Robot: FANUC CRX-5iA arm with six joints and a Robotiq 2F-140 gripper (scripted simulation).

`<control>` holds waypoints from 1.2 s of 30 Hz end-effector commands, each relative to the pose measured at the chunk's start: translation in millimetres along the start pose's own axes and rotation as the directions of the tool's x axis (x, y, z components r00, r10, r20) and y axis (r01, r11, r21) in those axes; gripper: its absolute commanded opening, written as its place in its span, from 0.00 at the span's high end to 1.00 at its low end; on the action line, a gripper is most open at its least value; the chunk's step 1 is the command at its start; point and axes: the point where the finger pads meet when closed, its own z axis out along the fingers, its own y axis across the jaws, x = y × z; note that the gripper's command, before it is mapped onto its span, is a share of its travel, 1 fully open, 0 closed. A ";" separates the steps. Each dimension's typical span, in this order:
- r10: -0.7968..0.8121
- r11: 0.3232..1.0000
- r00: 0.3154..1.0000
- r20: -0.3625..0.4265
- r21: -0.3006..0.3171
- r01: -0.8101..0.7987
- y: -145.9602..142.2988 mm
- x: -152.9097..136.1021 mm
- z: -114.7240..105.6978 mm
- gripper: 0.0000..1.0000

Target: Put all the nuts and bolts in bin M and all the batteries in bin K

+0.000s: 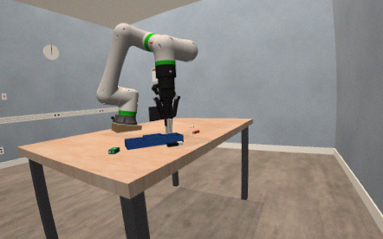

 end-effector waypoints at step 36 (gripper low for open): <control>-0.050 0.999 0.999 0.000 0.000 0.050 -0.5 -6.8 -140.3 0.74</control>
